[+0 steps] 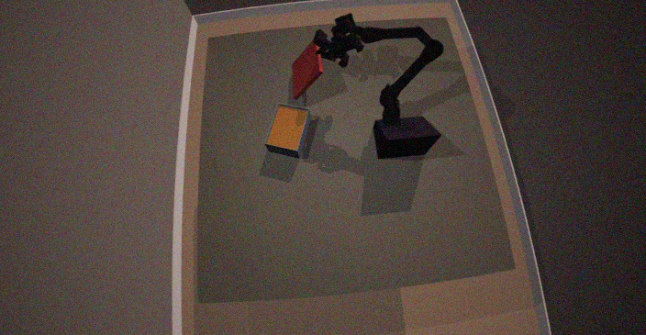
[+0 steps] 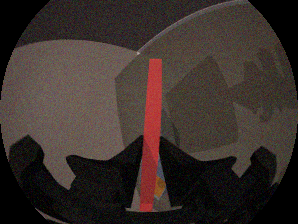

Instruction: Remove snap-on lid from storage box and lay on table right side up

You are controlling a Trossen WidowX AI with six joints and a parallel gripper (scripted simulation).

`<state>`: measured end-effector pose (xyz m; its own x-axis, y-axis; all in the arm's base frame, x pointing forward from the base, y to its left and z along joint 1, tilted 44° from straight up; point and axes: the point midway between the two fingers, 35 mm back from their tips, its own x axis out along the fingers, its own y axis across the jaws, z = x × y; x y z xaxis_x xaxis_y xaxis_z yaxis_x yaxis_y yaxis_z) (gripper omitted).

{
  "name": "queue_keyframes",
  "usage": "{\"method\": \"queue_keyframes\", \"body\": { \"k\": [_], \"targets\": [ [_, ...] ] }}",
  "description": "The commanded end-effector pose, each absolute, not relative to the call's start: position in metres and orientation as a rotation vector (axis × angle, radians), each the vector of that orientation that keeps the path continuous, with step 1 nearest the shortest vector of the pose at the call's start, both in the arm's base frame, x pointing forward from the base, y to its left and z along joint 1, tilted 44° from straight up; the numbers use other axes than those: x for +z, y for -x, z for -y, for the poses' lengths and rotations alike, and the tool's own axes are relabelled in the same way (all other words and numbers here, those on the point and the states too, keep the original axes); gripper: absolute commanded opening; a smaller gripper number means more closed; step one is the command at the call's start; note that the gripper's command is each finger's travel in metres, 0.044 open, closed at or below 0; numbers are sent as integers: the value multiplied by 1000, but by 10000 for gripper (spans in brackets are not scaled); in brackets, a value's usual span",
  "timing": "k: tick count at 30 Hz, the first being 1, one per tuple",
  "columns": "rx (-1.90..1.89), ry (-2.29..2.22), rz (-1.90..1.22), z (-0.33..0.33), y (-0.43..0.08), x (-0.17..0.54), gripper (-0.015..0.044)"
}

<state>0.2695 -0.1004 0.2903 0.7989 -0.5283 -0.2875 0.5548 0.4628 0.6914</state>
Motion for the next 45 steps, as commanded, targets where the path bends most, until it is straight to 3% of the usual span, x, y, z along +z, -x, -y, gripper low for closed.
{"method": "queue_keyframes", "body": {
  "k": [1, 45],
  "targets": [
    [-648, -865, -23, 101, -270, 292, 0],
    [-647, -862, -21, 125, -273, 268, 0]
  ]
}}
